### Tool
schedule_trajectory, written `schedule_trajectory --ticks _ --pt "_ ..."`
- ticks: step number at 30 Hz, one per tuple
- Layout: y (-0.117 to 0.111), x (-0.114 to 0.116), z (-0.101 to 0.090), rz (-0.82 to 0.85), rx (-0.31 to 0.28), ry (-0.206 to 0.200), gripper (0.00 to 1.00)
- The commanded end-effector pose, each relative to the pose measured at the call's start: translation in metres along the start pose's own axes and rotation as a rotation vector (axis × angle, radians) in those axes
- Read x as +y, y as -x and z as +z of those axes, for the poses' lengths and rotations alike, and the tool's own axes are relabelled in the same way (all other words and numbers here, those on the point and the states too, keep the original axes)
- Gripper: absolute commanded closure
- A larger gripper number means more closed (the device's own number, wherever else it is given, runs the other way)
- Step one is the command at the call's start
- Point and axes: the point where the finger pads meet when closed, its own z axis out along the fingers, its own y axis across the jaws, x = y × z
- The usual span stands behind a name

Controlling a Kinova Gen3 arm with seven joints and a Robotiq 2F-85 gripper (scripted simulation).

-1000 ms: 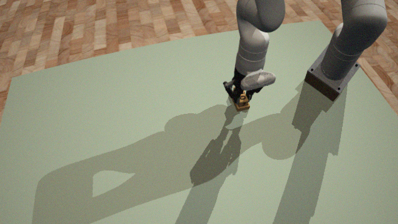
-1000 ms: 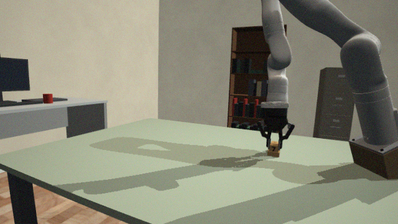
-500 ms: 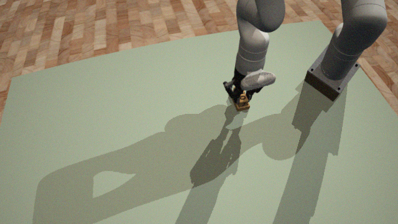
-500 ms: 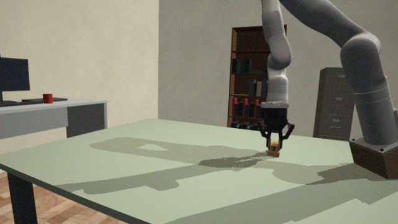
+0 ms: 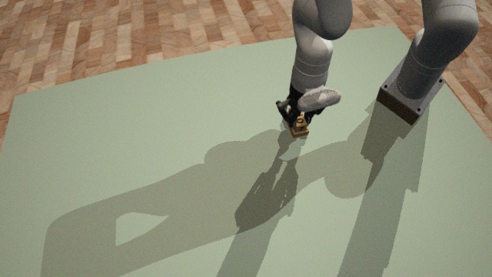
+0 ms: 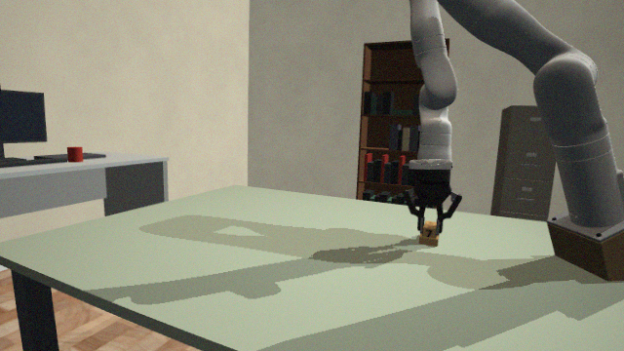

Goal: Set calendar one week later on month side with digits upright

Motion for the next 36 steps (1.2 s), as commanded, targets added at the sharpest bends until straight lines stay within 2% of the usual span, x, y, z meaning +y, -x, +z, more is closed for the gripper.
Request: schedule_trajectory --ticks 1,4,8,13,14,18,19,36 --pt "-0.0006 -0.0014 0.0005 0.004 0.002 0.0 0.74" --pt "-0.0006 -0.0014 0.0005 0.004 0.002 0.0 0.74" --pt "-0.0006 -0.0014 0.0005 0.004 0.002 0.0 0.66" --pt "-0.0006 -0.0014 0.0005 0.004 0.002 0.0 0.62" --pt "-0.0006 -0.0014 0.0005 0.004 0.002 0.0 0.58" --pt "-0.0006 -0.0014 0.0005 0.004 0.002 0.0 0.58" --pt "-0.0006 -0.0014 0.0005 0.004 0.002 0.0 0.54" --pt "-0.0006 -0.0014 -0.0004 0.003 0.0 0.0 0.54"
